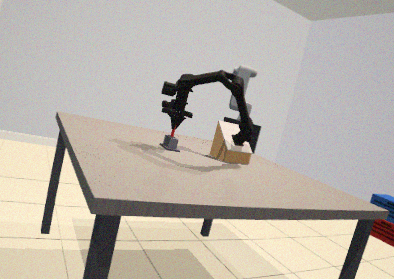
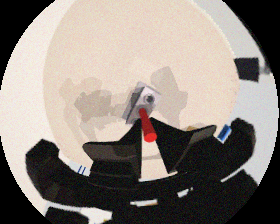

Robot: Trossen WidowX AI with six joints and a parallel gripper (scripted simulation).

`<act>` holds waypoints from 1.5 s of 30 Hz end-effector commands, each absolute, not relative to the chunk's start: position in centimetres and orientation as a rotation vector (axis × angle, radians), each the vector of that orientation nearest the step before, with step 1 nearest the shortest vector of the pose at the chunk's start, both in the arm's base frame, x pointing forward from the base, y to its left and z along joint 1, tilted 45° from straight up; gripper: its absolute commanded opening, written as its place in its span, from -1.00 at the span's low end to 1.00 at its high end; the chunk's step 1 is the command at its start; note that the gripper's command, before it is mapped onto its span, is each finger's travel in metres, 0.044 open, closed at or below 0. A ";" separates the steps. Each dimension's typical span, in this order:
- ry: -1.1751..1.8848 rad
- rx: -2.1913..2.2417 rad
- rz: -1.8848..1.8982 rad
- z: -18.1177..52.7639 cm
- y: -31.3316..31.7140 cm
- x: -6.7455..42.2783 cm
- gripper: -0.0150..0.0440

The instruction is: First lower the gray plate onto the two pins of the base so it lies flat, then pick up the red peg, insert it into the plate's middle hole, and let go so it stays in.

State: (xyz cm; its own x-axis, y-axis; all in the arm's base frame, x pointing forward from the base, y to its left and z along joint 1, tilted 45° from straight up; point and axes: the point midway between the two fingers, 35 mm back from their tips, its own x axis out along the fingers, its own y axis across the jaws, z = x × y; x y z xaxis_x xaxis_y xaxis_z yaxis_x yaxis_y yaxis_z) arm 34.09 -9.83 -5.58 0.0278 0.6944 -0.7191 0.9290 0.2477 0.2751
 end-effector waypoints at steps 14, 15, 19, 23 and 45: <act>1.725 1.507 -0.372 -5.6 -9.8 34.1 0.02; 1.725 1.507 -0.372 -5.6 -9.8 34.1 0.02; 1.725 1.507 -0.372 -5.6 -9.8 34.1 0.02; 1.725 1.507 -0.372 -5.6 -9.8 34.1 0.02; 1.729 1.513 -0.373 -4.5 -10.8 33.9 0.02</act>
